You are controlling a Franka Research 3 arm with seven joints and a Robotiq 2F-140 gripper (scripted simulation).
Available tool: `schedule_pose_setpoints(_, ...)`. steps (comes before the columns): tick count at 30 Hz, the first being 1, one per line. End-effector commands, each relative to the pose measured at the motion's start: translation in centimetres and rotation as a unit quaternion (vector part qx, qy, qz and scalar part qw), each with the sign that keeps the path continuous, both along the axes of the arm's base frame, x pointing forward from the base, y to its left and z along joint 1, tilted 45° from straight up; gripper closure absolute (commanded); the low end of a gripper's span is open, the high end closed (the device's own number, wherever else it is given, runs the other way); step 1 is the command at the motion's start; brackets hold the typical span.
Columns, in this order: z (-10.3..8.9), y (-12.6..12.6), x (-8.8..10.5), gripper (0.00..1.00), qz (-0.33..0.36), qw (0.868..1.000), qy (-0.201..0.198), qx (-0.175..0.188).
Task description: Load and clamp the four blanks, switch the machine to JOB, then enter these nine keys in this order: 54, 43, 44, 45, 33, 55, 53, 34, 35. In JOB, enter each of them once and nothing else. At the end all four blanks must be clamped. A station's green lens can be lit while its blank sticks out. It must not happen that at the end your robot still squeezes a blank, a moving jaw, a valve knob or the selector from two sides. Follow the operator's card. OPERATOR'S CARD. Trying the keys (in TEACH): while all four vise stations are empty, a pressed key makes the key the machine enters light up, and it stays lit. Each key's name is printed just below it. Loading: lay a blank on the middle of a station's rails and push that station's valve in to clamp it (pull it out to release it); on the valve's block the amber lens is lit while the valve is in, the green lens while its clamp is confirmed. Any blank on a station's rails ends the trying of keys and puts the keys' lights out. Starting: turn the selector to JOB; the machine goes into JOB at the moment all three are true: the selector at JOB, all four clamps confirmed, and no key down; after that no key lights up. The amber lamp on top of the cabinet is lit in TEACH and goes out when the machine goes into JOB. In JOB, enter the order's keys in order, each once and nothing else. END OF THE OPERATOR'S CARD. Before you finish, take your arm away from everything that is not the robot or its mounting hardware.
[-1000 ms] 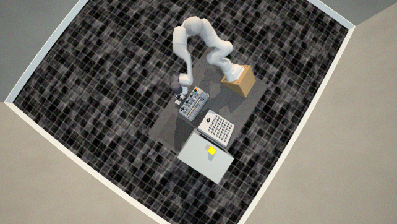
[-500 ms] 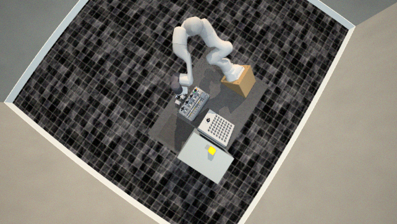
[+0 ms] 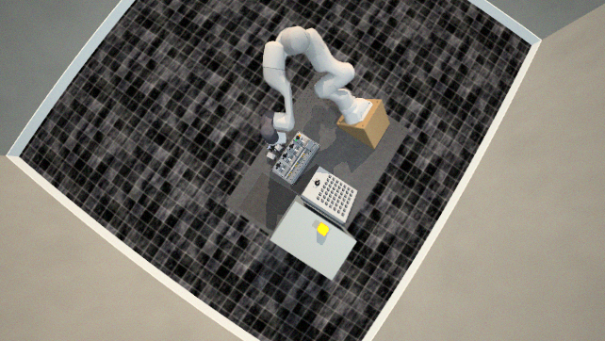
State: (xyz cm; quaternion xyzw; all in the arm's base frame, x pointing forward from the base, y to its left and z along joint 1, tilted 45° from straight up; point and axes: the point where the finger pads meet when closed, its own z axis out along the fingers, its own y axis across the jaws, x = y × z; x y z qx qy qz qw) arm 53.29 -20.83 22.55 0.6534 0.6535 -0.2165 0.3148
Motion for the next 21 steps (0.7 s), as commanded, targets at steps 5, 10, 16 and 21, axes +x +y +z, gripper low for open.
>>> schedule_pose_setpoints(5,-0.41,-0.22,0.09,0.6,0.002,1.0,0.001,0.002)
schedule_pose_setpoints(10,-0.5,-0.3,0.1,0.6,0.002,1.0,0.001,0.002)
schedule_pose_setpoints(16,-0.62,-0.42,0.13,0.6,0.002,1.0,0.001,0.002)
schedule_pose_setpoints(21,-0.67,-0.47,0.14,0.6,0.002,1.0,0.001,0.002)
